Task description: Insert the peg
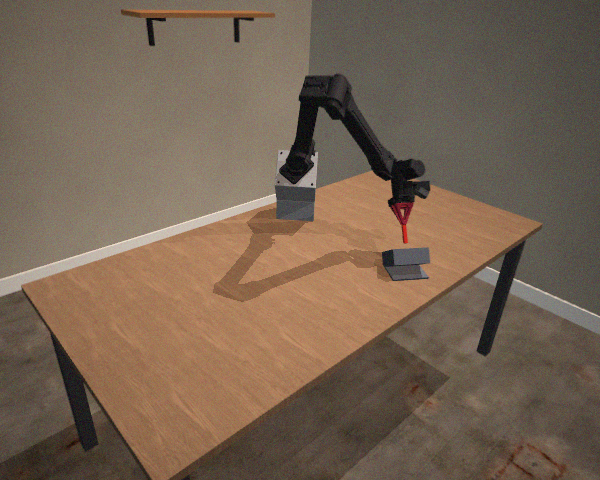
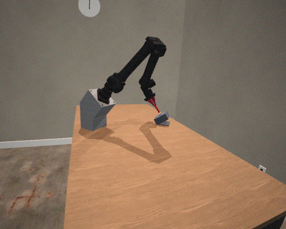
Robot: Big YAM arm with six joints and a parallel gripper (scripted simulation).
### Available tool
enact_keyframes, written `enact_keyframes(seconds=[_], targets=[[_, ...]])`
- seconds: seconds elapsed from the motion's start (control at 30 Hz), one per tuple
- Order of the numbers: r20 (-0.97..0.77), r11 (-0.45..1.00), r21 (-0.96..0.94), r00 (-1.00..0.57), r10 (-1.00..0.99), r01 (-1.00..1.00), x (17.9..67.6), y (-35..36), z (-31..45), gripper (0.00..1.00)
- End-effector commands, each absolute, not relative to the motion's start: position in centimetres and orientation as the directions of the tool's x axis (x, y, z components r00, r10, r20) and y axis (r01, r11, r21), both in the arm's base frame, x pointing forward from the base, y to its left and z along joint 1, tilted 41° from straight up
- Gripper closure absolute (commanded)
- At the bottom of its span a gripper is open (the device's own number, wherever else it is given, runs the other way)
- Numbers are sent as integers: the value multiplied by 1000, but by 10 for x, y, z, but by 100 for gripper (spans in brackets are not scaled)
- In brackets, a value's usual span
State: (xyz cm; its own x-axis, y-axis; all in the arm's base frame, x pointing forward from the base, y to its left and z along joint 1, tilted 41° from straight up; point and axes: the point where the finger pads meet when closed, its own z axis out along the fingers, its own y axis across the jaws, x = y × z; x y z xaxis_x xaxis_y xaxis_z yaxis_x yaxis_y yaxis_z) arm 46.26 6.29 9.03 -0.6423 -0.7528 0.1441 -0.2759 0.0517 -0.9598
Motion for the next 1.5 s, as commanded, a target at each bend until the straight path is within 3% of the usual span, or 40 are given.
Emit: enact_keyframes(seconds=[0.0,1.47], targets=[[149,49,-959,-645,-750,-279,465,57,87,100],[149,49,-959,-645,-750,-279,475,53,87,100]])
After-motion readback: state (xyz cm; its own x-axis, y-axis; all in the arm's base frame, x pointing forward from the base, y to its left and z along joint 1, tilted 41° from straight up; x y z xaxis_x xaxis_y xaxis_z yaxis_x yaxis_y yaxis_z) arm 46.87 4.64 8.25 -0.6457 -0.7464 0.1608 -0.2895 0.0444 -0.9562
